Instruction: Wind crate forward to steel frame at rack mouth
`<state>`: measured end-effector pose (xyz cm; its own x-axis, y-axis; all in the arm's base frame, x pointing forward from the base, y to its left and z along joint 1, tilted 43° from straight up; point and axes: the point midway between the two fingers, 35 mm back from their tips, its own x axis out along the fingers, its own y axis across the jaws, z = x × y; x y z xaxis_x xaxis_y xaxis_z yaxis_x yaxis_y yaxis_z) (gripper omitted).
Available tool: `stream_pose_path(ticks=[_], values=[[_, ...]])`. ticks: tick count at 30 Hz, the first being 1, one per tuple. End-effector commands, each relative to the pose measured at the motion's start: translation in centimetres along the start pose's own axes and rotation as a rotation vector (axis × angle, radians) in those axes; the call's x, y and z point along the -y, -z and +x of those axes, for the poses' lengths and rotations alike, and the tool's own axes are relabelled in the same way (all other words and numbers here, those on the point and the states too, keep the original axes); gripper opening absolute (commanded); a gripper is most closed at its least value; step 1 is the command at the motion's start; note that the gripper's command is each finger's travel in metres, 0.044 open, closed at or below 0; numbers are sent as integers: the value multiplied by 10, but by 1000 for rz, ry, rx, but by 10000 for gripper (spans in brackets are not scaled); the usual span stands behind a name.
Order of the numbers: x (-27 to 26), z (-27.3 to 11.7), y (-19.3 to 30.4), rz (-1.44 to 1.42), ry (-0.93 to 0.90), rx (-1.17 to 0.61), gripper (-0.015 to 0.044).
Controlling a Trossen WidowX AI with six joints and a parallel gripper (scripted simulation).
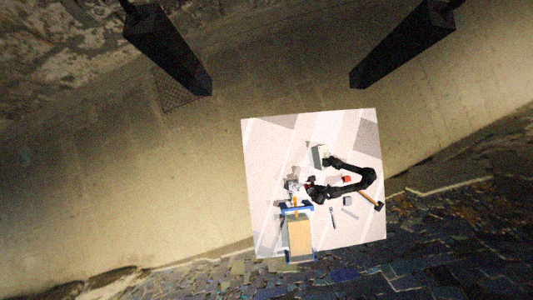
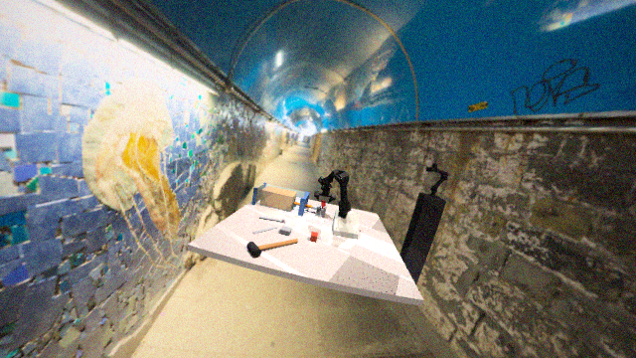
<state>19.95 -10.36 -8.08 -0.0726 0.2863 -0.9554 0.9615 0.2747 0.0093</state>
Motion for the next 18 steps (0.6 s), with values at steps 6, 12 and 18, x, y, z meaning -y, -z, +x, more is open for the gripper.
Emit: stream_pose_path(ticks=[6,12,18], values=[[1,14,7,6,1,-7,440],[2,22,12,6,1,-7,440],[2,19,11,0,1,-3,335]])
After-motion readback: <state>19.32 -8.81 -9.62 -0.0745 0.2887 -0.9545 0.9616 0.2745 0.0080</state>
